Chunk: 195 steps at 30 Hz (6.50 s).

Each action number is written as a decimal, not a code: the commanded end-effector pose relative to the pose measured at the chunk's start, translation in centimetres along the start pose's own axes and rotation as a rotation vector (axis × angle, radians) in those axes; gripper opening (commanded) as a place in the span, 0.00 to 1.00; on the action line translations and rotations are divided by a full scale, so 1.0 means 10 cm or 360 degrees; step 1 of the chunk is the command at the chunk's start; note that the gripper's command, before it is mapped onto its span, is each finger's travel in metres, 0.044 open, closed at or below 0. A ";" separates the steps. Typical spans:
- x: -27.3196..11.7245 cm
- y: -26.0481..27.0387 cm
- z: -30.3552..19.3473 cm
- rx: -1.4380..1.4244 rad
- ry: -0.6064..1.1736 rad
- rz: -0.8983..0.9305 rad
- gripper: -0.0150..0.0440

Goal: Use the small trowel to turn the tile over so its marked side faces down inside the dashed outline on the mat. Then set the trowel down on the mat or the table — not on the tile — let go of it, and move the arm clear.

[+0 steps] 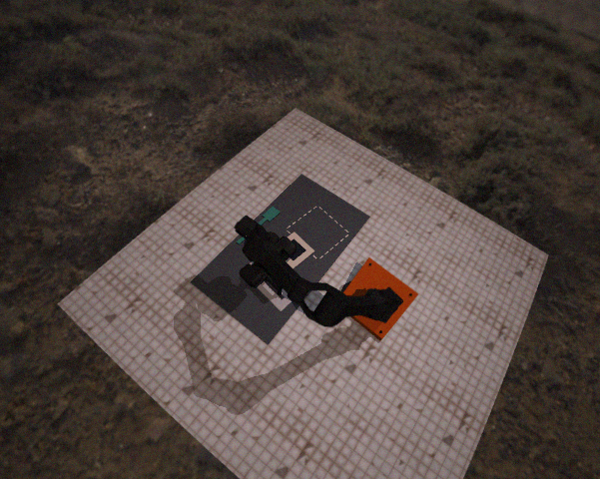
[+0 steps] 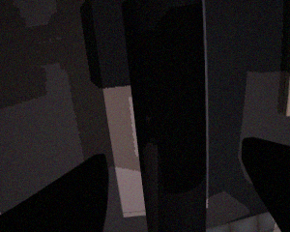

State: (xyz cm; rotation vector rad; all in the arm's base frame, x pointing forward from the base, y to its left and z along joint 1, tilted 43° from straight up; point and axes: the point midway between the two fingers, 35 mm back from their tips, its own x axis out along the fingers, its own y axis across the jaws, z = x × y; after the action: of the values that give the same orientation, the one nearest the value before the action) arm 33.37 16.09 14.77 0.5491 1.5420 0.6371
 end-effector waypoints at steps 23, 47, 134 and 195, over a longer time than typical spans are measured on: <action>0.23 0.00 -0.01 0.0008 0.0002 0.0011 0.47; 0.23 0.00 -0.01 -0.0255 0.0001 0.0011 0.47; -0.20 0.00 -0.04 -0.1352 -0.0002 0.0008 0.71; -0.22 0.00 -0.02 0.2025 0.0006 0.0005 0.71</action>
State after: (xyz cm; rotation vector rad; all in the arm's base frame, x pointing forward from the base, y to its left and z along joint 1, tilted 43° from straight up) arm 33.36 14.58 16.33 1.4100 1.8171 -0.3664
